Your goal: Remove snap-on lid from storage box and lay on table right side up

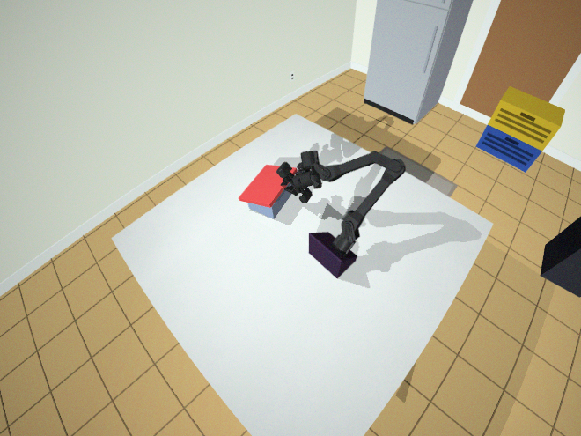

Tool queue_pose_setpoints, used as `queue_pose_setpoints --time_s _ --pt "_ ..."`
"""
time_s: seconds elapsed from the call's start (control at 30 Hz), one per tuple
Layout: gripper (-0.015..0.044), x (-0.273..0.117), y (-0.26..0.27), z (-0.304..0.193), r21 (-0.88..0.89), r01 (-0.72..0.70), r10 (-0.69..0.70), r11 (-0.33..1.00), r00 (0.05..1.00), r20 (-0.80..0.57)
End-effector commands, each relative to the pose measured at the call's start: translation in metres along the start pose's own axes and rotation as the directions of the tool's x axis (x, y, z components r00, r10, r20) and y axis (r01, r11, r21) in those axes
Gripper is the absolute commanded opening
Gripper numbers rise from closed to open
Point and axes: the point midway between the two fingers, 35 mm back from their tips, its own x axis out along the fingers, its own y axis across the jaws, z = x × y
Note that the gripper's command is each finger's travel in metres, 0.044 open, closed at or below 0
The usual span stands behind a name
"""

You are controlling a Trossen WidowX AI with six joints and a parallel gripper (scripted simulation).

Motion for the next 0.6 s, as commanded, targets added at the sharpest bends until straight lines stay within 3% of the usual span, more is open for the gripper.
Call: queue_pose_setpoints --time_s 0.0,0.57 --pt "0.0000 -0.004 0.010 0.001 0.005 -0.013 0.013 1.000 1.000 0.001" --pt "0.0000 -0.011 0.033 0.001 0.006 -0.013 0.013 1.000 1.000 0.001"
